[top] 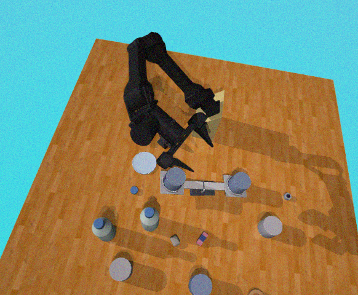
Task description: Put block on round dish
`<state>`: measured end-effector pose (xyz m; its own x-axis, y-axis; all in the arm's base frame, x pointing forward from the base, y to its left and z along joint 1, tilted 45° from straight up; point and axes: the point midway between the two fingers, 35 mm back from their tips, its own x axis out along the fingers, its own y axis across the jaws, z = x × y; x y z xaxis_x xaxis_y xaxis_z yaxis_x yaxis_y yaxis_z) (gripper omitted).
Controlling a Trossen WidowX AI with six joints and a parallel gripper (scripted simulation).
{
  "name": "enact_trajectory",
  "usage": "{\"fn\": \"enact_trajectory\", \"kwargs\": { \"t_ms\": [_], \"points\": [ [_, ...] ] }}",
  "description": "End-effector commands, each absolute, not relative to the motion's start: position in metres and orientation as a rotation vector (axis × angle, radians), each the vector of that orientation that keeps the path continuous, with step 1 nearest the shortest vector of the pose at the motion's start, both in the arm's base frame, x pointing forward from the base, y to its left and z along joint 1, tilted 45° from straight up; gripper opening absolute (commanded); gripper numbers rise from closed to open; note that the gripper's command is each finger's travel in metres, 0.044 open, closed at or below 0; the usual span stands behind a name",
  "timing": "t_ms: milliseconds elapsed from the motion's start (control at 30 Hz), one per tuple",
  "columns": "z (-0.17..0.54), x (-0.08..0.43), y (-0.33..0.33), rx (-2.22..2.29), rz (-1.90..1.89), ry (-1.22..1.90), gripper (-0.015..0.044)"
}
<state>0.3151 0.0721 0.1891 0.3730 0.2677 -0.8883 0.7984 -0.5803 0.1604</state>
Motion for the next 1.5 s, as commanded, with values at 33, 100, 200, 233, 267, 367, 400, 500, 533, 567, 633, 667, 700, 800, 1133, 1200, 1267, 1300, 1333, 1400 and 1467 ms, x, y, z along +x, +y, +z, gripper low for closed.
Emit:
{"fn": "enact_trajectory", "kwargs": {
  "t_ms": [33,100,200,233,267,367,400,500,533,567,633,667,700,800,1133,1200,1267,1300,1333,1400,1467],
  "points": [
    [0.177,0.303,0.077,1.886,-1.122,0.939,0.044],
    [0.172,0.299,0.079,1.822,-1.103,0.949,0.044],
    [0.165,0.292,0.082,1.726,-1.075,0.964,0.044],
    [0.163,0.29,0.082,1.693,-1.066,0.968,0.044],
    [0.161,0.288,0.083,1.661,-1.056,0.973,0.044],
    [0.154,0.281,0.085,1.563,-1.026,0.986,0.044],
    [0.152,0.279,0.085,1.531,-1.015,0.99,0.044],
    [0.146,0.273,0.087,1.432,-0.984,1.002,0.044],
    [0.144,0.27,0.087,1.4,-0.973,1.005,0.044],
    [0.142,0.268,0.087,1.367,-0.962,1.009,0.044],
    [0.138,0.264,0.088,1.301,-0.94,1.016,0.044],
    [0.136,0.262,0.088,1.268,-0.929,1.019,0.044],
    [0.135,0.26,0.088,1.234,-0.917,1.022,0.044],
    [0.129,0.253,0.088,1.135,-0.883,1.03,0.044],
    [0.114,0.233,0.087,0.8,-0.763,1.047,0.044],
    [0.111,0.229,0.086,0.732,-0.738,1.049,0.044],
    [0.109,0.226,0.085,0.665,-0.714,1.049,0.044],
    [0.108,0.224,0.085,0.631,-0.701,1.049,0.044],
    [0.107,0.222,0.084,0.597,-0.688,1.049,0.044],
    [0.104,0.219,0.083,0.53,-0.663,1.048,0.044],
    [0.102,0.215,0.082,0.462,-0.638,1.046,0.044]
  ]
}}
